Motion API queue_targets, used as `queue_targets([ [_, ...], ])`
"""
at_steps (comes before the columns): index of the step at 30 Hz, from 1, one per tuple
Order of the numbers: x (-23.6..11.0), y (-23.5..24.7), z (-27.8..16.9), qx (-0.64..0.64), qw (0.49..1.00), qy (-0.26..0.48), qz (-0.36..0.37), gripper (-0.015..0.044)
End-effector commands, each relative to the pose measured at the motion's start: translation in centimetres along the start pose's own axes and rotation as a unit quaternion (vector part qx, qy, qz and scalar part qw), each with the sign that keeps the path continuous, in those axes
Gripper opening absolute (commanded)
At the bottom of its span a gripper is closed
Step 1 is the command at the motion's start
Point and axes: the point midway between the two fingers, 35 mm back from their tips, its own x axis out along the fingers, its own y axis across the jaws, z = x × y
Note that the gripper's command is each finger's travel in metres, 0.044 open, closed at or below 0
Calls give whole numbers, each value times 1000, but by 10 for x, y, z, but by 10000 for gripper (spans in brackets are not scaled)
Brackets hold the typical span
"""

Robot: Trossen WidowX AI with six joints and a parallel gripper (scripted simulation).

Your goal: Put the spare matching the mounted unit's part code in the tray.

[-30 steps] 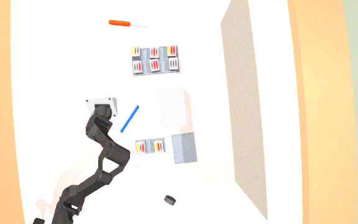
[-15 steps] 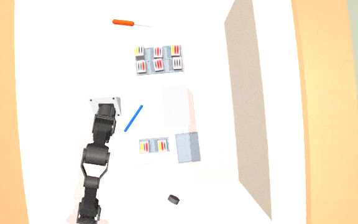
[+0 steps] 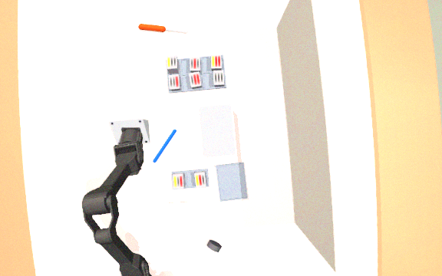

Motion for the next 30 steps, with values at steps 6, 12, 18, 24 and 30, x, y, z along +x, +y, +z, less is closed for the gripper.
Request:
queue_targets([
  [6,12,103,-45,29,990,89,106,440],
  [12,0,170,-73,33,974,146,170,440],
  [18,-28,238,-110,5,947,209,244,440],
  [24,-60,287,-158,-30,916,288,278,440],
  [30,-111,327,-230,-95,866,406,276,440],
])
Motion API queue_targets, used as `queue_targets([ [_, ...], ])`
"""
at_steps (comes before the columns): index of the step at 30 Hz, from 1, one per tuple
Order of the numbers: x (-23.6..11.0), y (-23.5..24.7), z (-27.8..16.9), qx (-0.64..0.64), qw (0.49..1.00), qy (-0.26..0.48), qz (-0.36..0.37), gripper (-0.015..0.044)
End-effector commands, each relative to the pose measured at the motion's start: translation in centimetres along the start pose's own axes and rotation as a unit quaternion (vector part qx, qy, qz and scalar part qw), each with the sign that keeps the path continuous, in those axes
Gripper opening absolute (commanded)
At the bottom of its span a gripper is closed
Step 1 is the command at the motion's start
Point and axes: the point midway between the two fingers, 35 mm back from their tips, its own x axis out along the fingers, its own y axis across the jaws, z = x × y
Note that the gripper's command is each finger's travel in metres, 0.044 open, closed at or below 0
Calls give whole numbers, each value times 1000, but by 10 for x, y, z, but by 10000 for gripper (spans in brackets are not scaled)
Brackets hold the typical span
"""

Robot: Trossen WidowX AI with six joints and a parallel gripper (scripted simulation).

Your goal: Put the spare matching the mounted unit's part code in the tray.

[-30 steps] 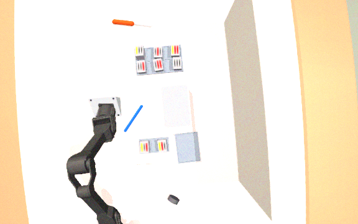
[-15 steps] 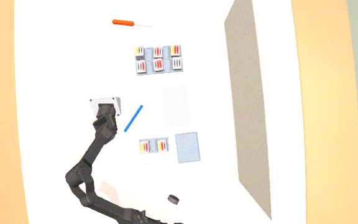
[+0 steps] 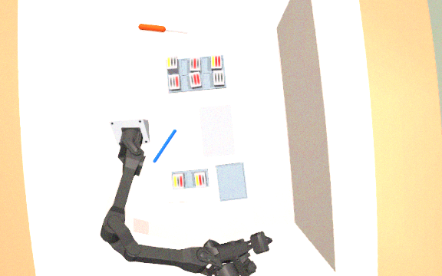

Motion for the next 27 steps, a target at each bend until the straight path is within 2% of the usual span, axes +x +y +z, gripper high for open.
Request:
queue_targets([
  [1,22,41,-59,-30,994,104,-6,440],
  [8,23,99,-152,-119,962,244,-34,440],
  [15,-7,143,-243,-266,896,346,-83,440],
  [19,-38,161,-288,-381,837,374,-121,440],
  [23,-70,176,-321,-495,770,371,-155,440],
  [27,-70,176,-321,-495,770,371,-155,440],
])
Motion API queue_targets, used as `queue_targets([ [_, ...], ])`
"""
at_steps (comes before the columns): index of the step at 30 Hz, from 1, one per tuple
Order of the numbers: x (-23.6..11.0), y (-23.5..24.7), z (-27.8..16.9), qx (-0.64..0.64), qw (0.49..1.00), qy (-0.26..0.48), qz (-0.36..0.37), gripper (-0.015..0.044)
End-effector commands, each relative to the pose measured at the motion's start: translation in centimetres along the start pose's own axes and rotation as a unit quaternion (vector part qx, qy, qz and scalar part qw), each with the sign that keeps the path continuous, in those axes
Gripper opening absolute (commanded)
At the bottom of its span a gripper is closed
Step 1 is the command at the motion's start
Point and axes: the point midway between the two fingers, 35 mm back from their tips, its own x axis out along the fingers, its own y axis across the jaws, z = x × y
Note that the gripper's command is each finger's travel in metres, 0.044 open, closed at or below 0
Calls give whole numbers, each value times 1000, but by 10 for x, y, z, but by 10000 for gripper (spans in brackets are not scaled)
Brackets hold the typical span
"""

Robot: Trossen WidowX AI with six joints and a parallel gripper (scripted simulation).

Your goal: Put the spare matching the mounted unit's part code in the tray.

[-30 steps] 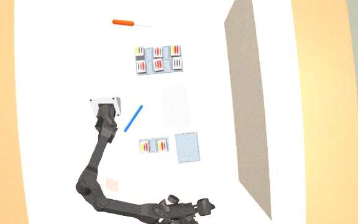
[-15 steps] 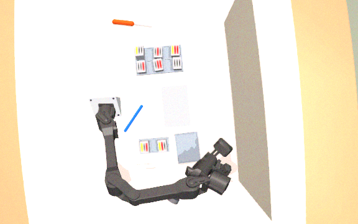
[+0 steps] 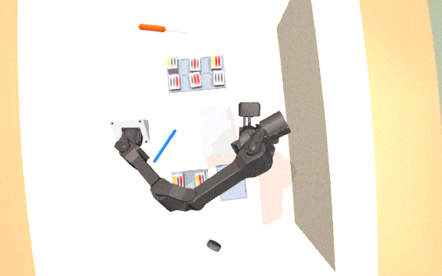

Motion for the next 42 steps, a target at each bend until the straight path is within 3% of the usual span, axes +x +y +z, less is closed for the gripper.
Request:
queue_targets([
  [1,-3,10,-8,-36,999,9,-37,440],
  [17,-3,10,-8,-36,999,9,-37,440],
  [20,-3,34,-14,-132,991,15,-35,440],
  [24,0,94,-37,-371,928,31,-29,440],
  [36,10,186,-98,-722,688,63,-22,440],
  [42,11,188,-101,-731,679,64,-22,440],
])
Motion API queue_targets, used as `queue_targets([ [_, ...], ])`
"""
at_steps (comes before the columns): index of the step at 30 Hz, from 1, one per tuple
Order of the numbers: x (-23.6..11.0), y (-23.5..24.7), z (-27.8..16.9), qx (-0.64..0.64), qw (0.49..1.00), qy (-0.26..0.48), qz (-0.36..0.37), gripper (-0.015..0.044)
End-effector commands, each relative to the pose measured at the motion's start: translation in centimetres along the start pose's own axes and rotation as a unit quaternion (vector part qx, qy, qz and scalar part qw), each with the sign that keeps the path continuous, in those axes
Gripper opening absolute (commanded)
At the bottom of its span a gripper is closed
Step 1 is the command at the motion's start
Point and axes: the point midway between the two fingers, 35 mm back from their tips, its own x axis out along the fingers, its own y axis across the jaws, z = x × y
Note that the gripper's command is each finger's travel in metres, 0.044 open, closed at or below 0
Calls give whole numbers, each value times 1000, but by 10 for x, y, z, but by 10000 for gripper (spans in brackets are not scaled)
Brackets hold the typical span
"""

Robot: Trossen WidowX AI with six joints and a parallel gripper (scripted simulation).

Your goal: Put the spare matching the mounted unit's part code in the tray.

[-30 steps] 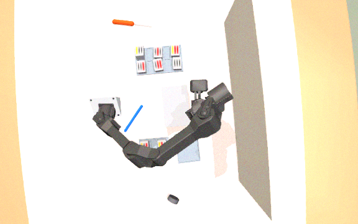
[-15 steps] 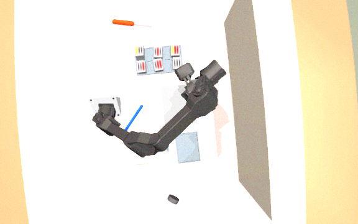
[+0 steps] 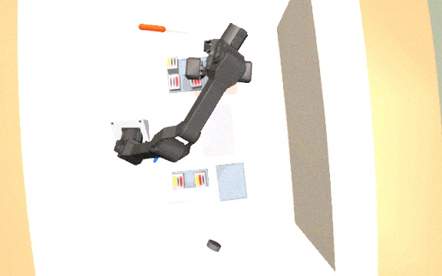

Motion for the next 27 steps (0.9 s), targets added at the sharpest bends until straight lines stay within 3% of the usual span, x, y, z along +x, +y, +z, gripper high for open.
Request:
queue_targets([
  [1,5,11,11,-64,998,7,6,440],
  [7,5,11,11,-64,998,7,6,440],
  [13,36,7,11,-64,998,8,6,300],
  [27,47,6,11,-64,998,8,6,300],
])
